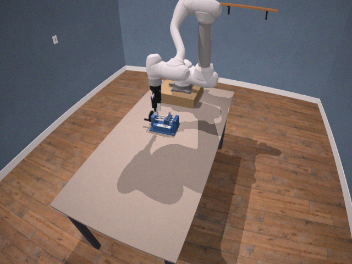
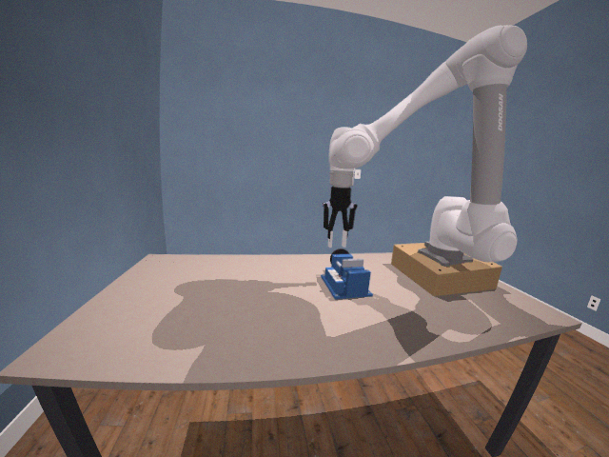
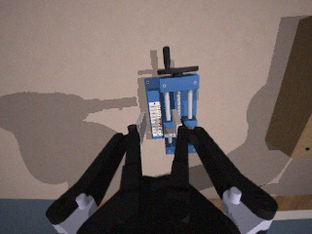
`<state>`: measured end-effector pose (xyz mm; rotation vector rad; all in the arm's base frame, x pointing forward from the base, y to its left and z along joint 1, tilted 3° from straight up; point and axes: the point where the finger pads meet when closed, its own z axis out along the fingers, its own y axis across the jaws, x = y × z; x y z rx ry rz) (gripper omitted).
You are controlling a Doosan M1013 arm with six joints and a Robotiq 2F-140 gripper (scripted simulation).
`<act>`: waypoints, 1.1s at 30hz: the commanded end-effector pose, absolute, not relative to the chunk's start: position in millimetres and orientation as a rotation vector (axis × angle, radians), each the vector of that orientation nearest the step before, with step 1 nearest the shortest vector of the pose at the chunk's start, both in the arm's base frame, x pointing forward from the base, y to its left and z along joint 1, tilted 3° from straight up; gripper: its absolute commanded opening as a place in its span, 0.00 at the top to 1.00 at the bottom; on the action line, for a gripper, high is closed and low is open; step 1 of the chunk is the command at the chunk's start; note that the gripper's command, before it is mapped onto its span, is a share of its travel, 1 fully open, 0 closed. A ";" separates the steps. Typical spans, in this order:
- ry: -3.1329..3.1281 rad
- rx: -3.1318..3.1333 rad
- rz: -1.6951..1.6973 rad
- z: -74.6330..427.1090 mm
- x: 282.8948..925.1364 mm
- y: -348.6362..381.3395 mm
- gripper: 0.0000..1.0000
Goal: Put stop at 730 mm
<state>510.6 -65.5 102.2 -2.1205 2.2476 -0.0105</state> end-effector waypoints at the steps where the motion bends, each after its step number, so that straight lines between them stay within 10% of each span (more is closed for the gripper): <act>1: 2.247 -2.120 -0.010 102.3 510.6 -65.5 0.67; 33: 2.247 -2.120 -0.010 98.8 485.9 -146.0 0.67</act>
